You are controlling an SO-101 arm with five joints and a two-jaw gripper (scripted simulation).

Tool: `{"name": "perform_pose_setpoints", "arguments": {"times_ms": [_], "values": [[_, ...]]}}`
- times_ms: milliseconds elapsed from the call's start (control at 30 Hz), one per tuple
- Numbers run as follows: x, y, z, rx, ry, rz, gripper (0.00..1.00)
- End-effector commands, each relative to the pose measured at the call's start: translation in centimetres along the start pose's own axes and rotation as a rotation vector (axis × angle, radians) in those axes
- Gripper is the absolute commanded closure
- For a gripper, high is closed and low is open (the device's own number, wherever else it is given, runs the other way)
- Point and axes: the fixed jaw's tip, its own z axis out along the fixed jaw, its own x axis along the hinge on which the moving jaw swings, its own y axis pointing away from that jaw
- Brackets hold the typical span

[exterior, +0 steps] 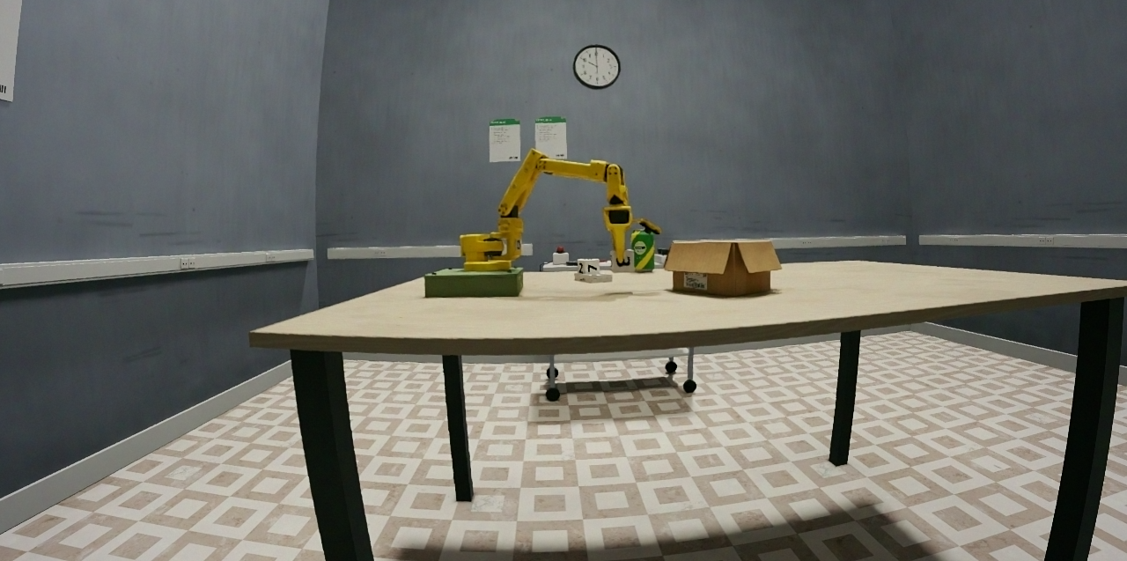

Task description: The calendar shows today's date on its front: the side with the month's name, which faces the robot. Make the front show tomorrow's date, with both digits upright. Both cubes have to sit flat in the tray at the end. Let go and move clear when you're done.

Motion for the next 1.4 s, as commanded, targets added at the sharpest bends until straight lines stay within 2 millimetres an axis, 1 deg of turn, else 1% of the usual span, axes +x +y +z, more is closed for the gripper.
{"name": "perform_pose_setpoints", "arguments": {"times_ms": [0, 133, 200, 433, 667, 1333, 1367], "values": [[-0.4, 0.8, 0.0, -0.004, 0.011, 0.080, 1.00], [-0.6, 1.3, 0.1, -0.003, 0.011, 0.153, 1.00], [-0.6, 1.3, 0.1, -0.003, 0.011, 0.153, 1.00], [-1.0, 2.0, 0.1, -0.002, 0.011, 0.250, 1.00], [-1.2, 2.4, 0.2, -0.002, 0.011, 0.310, 1.00], [-1.3, 2.7, 0.2, -0.002, 0.011, 0.345, 1.00], [-1.1, 3.2, 0.1, -0.001, 0.023, 0.341, 1.00]]}}
